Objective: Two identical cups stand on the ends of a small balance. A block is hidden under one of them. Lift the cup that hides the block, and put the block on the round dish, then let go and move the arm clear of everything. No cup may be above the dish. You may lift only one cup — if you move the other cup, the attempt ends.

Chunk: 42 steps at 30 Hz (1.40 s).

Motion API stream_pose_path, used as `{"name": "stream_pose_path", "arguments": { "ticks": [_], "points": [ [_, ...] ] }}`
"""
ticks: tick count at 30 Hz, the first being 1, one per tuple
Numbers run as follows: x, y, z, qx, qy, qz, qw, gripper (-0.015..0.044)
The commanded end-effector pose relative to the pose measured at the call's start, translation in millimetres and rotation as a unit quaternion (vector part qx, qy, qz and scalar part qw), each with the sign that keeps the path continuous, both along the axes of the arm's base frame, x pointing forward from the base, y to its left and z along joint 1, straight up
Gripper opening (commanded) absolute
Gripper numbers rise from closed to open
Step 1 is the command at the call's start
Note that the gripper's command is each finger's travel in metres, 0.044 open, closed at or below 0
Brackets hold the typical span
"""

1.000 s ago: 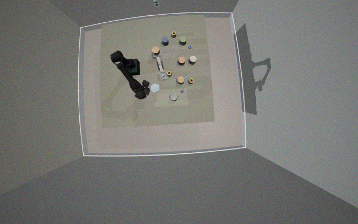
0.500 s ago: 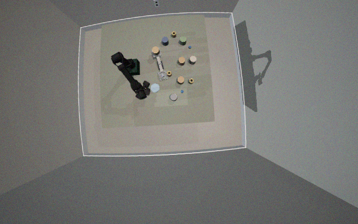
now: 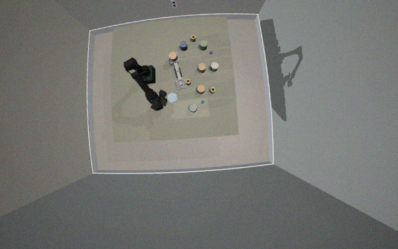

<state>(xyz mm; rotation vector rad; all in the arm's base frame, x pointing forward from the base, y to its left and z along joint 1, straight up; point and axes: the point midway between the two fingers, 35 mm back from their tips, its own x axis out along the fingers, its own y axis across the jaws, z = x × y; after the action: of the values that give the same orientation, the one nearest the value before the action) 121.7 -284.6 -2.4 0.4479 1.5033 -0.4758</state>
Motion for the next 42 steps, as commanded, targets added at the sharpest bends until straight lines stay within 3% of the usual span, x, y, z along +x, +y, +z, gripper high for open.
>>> {"name": "stream_pose_path", "arguments": {
  "ticks": [1, 4, 7, 14, 21, 31, 42],
  "points": [
    [0, 0, 1, -0.001, 0.000, 0.000, 1.000, 0.0368],
    [0, -1, 12, -0.001, -0.001, 0.000, 1.000, 0.0440],
    [0, 0, 52, -0.002, -0.001, 0.002, 1.000, 0.0440],
    [0, 0, 55, -0.002, -0.001, 0.002, 1.000, 0.0440],
    [72, 30, 53, 0.001, -0.006, -0.091, 0.996, 0.0260],
    [156, 100, 50, 0.005, -0.012, -0.206, 0.979, 0.0260],
    [200, 163, 48, 0.013, -0.015, -0.299, 0.954, 0.0260]
  ]
}}
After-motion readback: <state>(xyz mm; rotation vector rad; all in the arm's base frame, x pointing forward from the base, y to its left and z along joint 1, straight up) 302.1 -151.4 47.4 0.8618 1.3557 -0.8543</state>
